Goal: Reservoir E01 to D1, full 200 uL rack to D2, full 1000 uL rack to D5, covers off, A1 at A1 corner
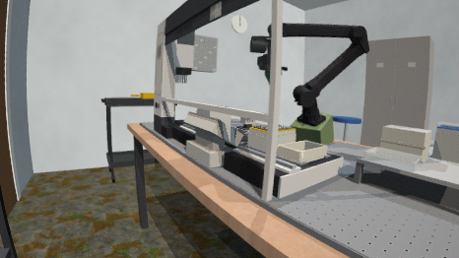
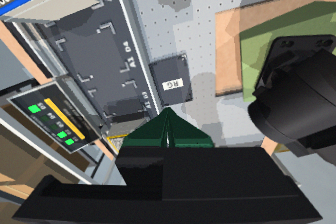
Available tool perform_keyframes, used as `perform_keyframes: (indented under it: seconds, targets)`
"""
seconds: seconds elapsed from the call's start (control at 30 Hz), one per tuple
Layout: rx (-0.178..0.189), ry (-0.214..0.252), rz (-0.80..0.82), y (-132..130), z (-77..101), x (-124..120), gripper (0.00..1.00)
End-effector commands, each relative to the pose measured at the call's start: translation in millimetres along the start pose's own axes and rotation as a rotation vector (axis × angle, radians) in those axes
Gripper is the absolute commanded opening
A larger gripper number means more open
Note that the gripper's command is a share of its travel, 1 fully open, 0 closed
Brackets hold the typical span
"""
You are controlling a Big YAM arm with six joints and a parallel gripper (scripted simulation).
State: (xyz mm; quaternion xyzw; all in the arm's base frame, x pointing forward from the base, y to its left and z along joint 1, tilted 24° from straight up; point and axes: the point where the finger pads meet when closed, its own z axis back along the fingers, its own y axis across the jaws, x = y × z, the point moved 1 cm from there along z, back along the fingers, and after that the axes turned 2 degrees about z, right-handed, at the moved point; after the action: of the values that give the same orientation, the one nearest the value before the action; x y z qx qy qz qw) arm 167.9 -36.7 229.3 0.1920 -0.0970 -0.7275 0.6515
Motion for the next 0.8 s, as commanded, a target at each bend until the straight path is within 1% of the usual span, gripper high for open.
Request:
perform_keyframes:
  seconds: [0.0,0.07,0.13,0.17,0.23,0.63,0.7,0.73,0.77]
  targets:
    - [0.038,-0.029,0.115,19.2,21.0,15.1,0.00]
    - [0.043,-0.035,0.118,22.9,20.9,26.6,0.00]
    - [0.043,-0.035,0.118,22.9,20.9,26.6,0.00]
    - [0.014,-0.019,0.107,13.0,5.8,32.1,0.00]
    - [0.046,-0.043,0.122,27.3,20.8,43.6,0.00]
    - [0.036,-0.054,0.123,37.9,20.2,107.5,0.00]
    - [0.036,-0.054,0.123,37.9,20.2,107.5,0.00]
    - [0.019,-0.035,0.113,30.7,10.5,110.3,0.00]
    - [0.034,-0.055,0.123,39.6,20.2,118.0,0.00]
